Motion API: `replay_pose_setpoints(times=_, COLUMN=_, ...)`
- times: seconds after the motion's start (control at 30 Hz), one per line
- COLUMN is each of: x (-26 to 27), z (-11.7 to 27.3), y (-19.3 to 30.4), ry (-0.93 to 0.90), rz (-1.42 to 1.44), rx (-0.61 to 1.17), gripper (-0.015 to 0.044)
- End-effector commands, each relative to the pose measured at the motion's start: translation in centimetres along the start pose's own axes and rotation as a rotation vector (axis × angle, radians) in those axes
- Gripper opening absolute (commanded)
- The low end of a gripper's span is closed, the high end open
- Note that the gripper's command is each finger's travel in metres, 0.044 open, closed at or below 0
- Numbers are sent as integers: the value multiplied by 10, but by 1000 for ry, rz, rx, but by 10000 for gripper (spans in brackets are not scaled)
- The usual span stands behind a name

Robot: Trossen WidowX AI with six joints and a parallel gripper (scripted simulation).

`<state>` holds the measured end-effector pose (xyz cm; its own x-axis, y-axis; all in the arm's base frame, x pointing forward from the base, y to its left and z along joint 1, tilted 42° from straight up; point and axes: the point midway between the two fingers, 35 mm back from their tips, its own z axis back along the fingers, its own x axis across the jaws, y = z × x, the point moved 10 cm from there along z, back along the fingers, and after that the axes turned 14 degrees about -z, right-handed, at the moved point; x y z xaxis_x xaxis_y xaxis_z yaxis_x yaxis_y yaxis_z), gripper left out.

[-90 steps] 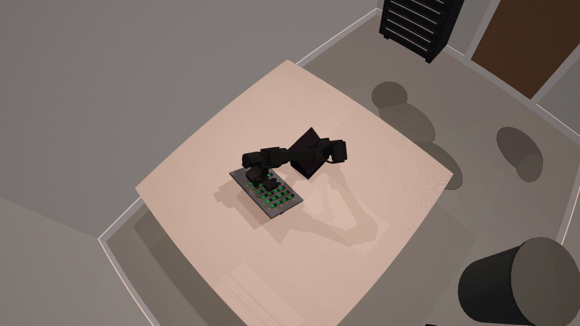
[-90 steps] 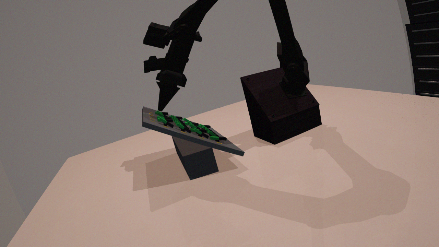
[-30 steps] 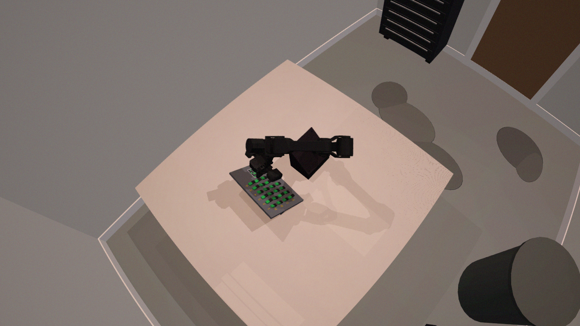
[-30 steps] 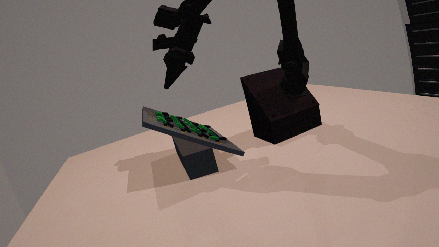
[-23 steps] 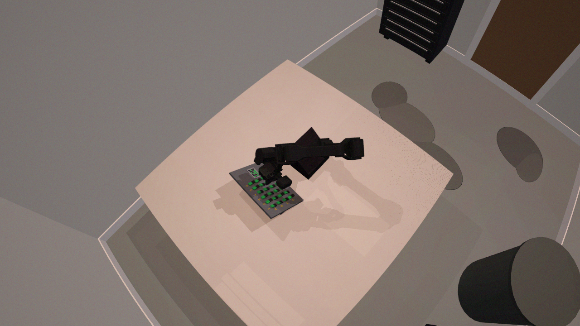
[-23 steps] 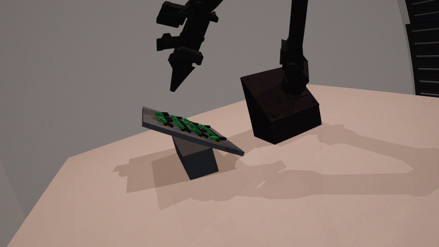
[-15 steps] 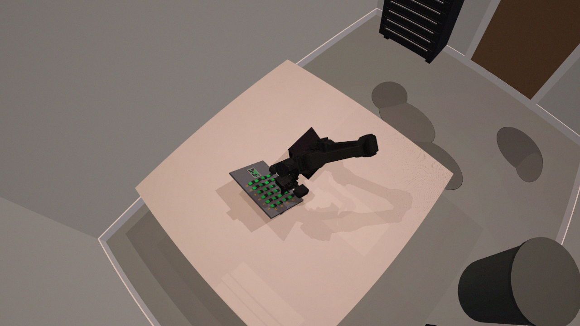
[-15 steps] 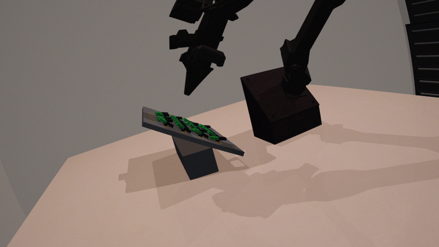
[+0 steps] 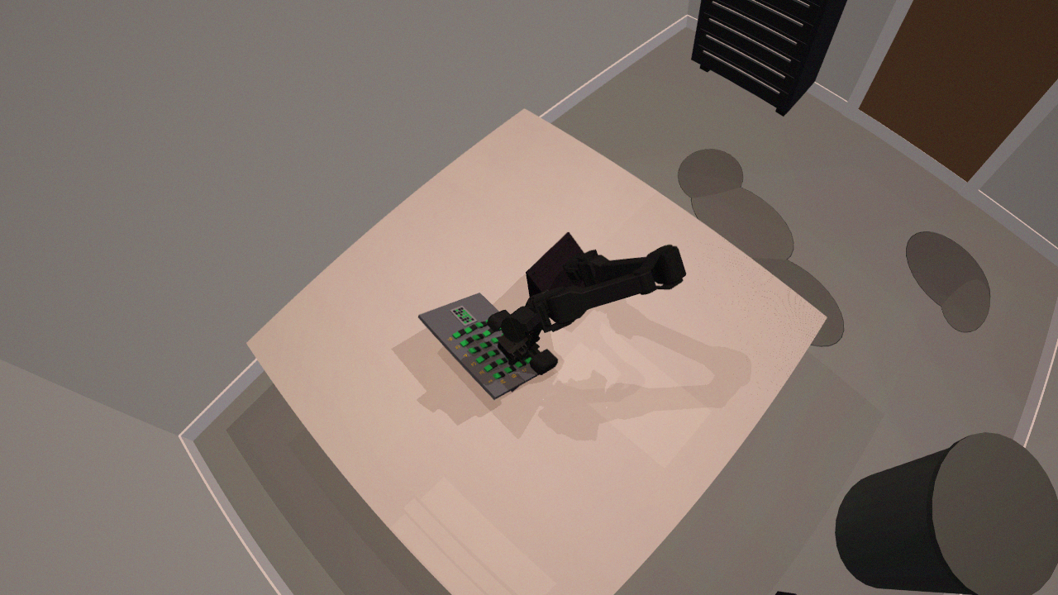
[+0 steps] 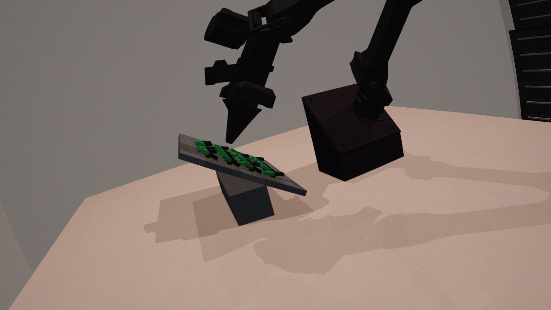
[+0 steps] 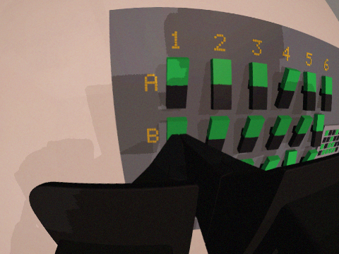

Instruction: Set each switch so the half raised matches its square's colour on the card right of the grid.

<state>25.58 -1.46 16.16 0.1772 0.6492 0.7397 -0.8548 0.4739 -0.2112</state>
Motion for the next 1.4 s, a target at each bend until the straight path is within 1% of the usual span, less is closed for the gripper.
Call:
replay_pose_setpoints(times=0.0, x=-1, z=-6, y=1, ry=7, rz=-10, rx=6, gripper=0)
replay_pose_setpoints(times=0.37, x=-1, z=-19, y=1, ry=7, rz=-9, rx=6, gripper=0)
replay_pose_setpoints(times=1.37, x=-1, z=-21, y=1, ry=6, rz=-9, rx=6, gripper=0)
